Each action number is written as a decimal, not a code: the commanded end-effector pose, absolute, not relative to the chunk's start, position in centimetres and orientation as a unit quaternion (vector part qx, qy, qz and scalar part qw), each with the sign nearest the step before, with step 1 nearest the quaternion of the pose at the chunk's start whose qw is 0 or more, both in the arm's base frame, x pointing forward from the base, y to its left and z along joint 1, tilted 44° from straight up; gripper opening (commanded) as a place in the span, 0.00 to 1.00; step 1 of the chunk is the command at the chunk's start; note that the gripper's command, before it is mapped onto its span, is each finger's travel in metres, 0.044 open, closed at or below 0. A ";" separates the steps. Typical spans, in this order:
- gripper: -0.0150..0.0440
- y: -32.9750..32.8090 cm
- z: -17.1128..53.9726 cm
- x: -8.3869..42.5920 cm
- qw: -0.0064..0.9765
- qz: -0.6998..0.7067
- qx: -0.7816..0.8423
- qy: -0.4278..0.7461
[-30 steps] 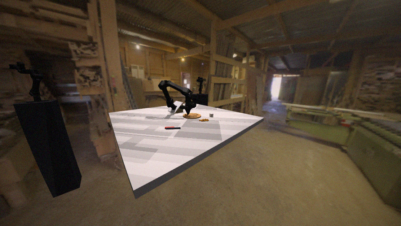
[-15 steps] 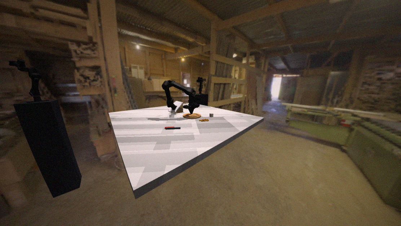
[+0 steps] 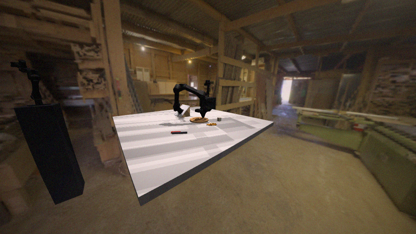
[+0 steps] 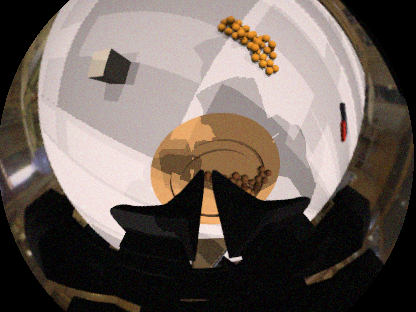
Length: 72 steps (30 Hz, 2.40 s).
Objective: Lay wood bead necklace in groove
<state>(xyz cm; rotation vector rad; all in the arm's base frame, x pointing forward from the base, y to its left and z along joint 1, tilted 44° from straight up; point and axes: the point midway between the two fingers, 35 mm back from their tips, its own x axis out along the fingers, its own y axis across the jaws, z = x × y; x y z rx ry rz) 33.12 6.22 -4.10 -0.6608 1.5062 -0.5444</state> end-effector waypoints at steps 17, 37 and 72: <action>0.25 7.0 -6.6 34.0 0.649 -0.238 -0.288 0.663; 0.25 6.7 -6.8 34.0 0.649 -0.238 -0.288 0.663; 0.25 6.7 -6.8 34.0 0.649 -0.238 -0.288 0.663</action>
